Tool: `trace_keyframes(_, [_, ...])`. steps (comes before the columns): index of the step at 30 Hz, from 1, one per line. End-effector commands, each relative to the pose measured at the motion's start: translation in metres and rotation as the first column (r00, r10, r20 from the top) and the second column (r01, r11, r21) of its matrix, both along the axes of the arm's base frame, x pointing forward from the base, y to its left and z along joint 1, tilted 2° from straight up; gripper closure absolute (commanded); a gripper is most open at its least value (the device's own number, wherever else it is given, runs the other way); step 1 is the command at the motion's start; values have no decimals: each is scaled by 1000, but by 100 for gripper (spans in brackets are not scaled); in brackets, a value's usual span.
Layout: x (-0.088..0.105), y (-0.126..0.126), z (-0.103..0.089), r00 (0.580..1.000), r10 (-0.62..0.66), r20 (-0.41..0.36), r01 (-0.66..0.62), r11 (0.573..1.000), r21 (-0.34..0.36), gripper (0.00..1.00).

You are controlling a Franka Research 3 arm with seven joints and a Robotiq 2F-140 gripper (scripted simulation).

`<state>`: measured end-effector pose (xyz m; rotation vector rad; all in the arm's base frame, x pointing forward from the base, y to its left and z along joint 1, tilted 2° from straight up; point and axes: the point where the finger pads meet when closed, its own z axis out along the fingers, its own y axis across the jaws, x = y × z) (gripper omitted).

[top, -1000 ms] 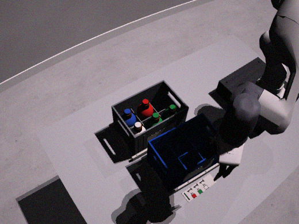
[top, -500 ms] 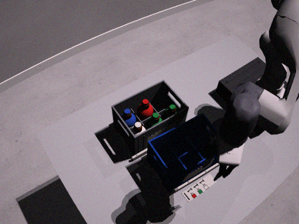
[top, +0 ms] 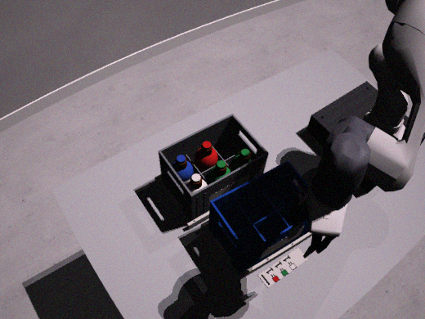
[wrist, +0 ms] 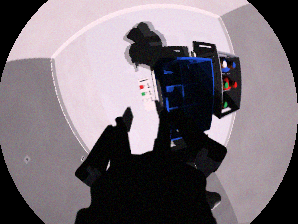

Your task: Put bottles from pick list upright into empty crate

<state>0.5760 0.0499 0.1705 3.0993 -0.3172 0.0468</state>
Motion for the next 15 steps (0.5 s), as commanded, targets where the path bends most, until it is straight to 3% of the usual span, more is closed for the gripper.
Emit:
trace_keyframes(1, [0,-9,3,998,-61,6,61,998,2,62])
trace_keyframes(6, [-4,-33,10,976,-217,10,217,976,8,62])
trace_keyframes(12, [-7,-52,16,954,-299,13,299,954,12,62])
trace_keyframes(15, [-10,-66,20,922,-387,15,386,922,17,62])
